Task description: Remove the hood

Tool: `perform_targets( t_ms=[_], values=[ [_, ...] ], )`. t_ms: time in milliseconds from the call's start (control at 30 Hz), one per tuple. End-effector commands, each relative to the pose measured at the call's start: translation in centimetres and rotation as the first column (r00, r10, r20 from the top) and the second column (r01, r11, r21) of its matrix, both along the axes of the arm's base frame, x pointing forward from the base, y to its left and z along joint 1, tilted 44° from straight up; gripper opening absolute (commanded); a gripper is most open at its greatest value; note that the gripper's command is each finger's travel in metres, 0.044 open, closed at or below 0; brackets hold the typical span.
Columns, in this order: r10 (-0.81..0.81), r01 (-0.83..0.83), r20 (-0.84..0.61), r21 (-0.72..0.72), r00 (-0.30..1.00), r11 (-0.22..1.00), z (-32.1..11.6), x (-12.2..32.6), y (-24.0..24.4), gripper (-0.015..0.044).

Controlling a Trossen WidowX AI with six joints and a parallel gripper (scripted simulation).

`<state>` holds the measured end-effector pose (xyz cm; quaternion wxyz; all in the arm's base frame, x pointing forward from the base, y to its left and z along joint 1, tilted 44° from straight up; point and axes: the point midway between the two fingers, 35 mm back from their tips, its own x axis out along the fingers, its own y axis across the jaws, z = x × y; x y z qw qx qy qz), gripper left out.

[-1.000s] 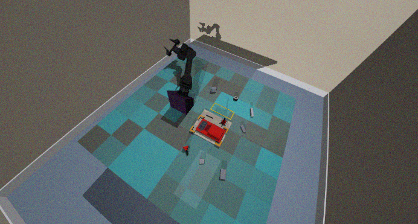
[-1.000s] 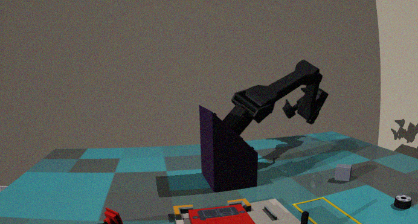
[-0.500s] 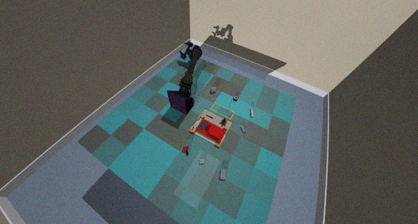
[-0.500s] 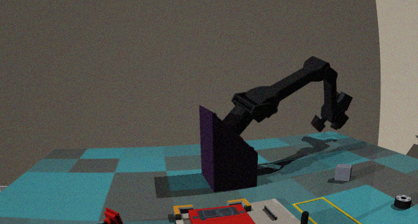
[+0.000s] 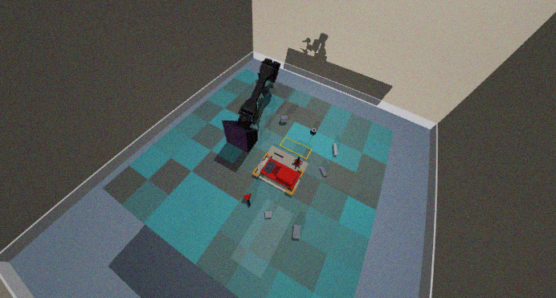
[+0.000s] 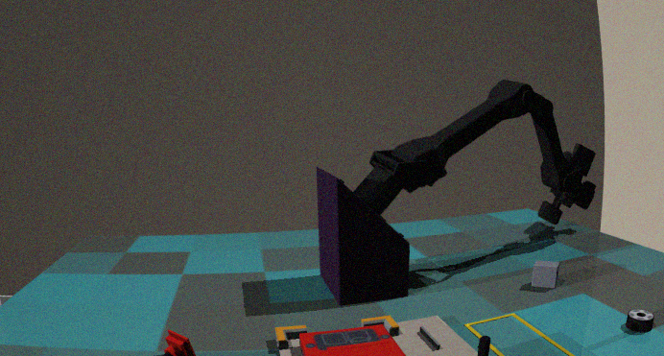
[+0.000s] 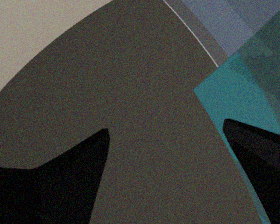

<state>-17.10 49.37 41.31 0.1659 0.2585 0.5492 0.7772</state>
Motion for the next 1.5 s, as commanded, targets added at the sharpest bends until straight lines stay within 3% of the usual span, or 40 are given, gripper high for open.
perform_targets(
  t_ms=[0,367,733,1200,1467],
  values=[
    [-0.093,0.092,0.034,0.029,0.995,0.995,0.2,3.2,0.5,0.044],
    [-0.365,0.353,0.12,0.111,0.923,0.929,0.4,13.8,1.4,0.044],
    [-0.626,0.597,0.209,0.188,0.752,0.78,-0.3,26.0,0.1,0.044],
    [-0.8,0.822,0.365,0.137,0.477,0.553,-4.6,40.9,-4.4,0.044],
    [-0.818,0.885,0.457,0.125,0.35,0.449,-7.7,47.1,-7.5,0.044]
  ],
)
